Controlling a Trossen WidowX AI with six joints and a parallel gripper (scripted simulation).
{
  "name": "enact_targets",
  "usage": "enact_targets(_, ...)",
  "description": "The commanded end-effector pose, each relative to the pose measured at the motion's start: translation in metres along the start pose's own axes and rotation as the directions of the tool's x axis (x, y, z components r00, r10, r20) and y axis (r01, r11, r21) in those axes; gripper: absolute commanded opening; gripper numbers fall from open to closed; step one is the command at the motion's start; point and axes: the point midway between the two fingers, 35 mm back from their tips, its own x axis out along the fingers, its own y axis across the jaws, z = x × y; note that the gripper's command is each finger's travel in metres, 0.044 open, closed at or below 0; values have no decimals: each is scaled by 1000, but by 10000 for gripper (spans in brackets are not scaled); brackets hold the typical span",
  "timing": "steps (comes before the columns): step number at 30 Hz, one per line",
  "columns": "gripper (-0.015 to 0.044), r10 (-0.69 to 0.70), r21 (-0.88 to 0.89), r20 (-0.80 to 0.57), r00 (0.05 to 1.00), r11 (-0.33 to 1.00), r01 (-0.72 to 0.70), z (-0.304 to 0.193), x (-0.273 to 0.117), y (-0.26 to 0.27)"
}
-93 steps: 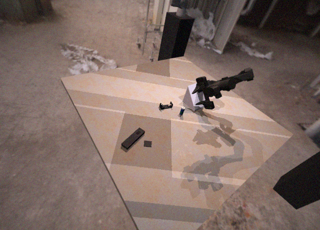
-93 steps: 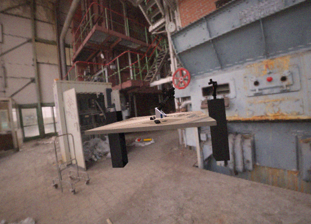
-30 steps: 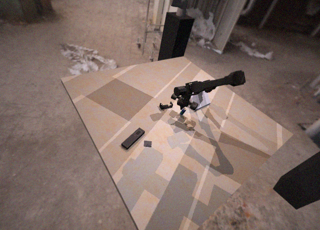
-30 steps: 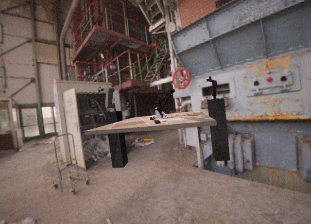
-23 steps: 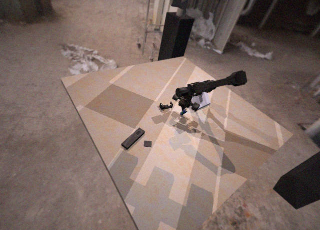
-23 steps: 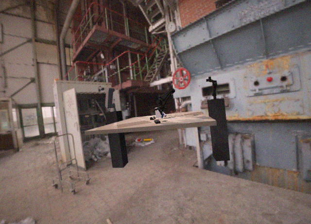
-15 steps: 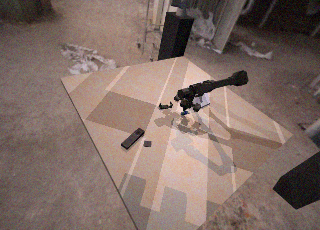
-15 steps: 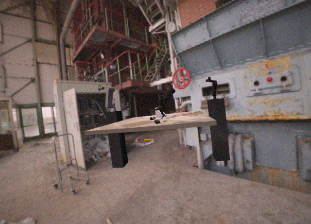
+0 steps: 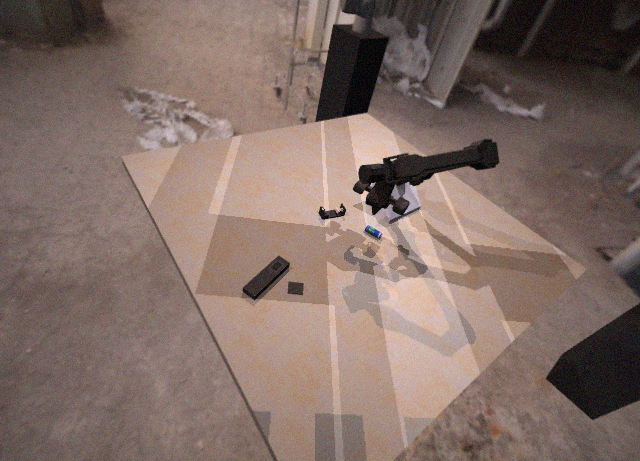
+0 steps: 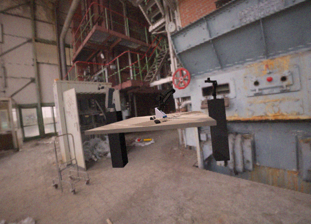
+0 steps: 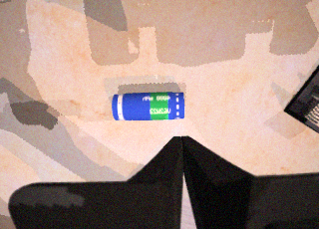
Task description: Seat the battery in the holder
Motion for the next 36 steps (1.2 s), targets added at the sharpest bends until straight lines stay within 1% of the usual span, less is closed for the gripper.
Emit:
enact_targets(1,0,0,-5,2,1000,1000,0,-1,-28,2)
enact_targets(3,0,2,-4,2,1000,1000,-2,-2,-34,3)
enact_targets(14,0,5,3,4,1000,1000,-5,-2,-32,3)
enact_targets(15,26,5,-19,4,1000,1000,-5,-2,-31,4)
enact_targets(16,53,4,-83,3,1000,997,-3,-2,-28,4)
enact_targets(17,79,2,-188,3,1000,982,-1,-1,-23,5)
enact_targets(18,105,0,-312,2,1000,950,1,0,-18,6)
enact_targets(20,157,-2,-544,1,1000,839,3,0,-7,9)
enact_targets(23,236,-2,-821,2,1000,571,3,1,10,14)
enact_targets(25,246,0,-939,3,1000,343,3,1,20,18)
enact_targets(27,246,3,-993,4,1000,114,3,0,30,23)
enact_targets(28,246,5,-999,4,1000,51,4,0,32,24)
enact_targets(29,246,5,-1000,4,1000,29,4,0,33,24)
enact_targets(36,246,5,-1000,4,1000,29,4,0,33,24)
